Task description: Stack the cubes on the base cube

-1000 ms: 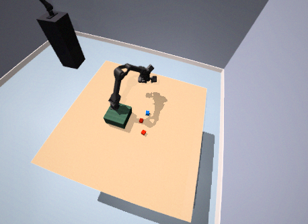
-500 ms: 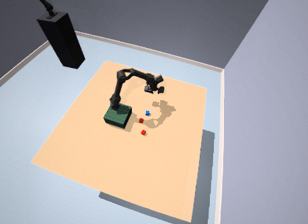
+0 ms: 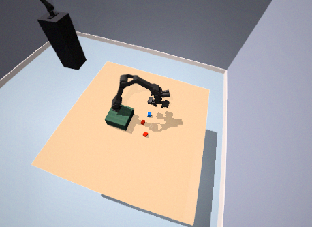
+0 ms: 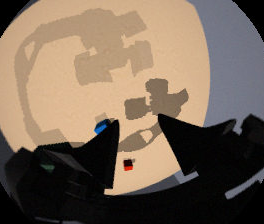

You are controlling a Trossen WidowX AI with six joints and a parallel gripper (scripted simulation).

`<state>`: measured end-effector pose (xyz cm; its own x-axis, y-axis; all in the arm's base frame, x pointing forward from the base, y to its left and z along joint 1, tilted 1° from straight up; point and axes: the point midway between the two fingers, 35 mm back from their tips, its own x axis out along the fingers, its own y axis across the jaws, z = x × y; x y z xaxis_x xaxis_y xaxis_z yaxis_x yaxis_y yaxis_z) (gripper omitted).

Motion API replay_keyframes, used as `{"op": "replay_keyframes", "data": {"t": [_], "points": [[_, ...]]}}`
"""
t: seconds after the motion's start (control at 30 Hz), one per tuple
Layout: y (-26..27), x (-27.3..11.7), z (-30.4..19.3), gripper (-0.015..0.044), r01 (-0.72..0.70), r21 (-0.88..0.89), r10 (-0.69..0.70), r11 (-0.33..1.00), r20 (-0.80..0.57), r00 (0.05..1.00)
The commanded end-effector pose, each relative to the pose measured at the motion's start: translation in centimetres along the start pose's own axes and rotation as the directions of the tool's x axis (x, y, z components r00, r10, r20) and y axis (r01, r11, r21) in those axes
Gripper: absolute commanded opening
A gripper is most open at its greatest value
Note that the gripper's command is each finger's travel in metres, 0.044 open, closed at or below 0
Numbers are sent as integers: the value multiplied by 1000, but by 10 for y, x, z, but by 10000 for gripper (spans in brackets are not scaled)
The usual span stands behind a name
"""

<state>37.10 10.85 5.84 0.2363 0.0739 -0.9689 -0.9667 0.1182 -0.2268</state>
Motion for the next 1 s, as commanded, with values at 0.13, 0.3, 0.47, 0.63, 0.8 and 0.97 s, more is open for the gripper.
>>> {"op": "replay_keyframes", "data": {"t": [0.13, 0.3, 0.47, 0.63, 0.8, 0.97], "points": [[-14, -8, -70, 265, -33, 52, 35, 998, -50, 998], [-14, -14, -114, 265, -61, 91, 68, 994, -76, 995], [-9, -21, -157, 265, -91, 131, 104, 987, -93, 990], [1, -29, -198, 265, -121, 172, 140, 978, -102, 985], [15, -39, -237, 265, -152, 214, 177, 965, -102, 979], [24, -44, -255, 265, -167, 234, 194, 958, -99, 976]]}}
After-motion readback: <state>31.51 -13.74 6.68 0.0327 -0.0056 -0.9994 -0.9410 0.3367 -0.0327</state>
